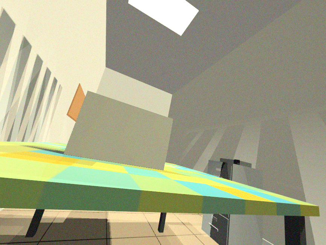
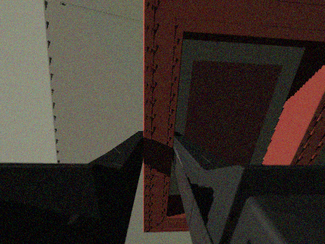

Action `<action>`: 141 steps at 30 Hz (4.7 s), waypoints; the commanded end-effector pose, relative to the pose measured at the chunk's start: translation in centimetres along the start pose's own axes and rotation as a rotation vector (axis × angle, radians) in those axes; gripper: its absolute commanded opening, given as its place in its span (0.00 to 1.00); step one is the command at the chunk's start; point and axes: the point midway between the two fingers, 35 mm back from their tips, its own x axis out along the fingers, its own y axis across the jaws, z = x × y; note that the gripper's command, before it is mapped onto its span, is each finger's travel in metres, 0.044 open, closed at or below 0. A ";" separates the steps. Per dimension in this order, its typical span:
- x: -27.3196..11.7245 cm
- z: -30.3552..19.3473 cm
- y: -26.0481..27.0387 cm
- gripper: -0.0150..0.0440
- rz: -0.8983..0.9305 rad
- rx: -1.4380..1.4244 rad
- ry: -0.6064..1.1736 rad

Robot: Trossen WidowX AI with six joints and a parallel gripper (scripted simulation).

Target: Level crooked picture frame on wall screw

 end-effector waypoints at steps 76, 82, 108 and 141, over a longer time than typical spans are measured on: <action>0.0 0.2 -0.6 0.25 0.007 0.108 0.000; 0.0 0.2 -0.6 0.25 0.007 0.134 0.000; -5.3 1.0 -0.4 0.69 0.009 0.070 0.003; -18.1 -1.3 3.4 0.69 -0.005 0.012 0.006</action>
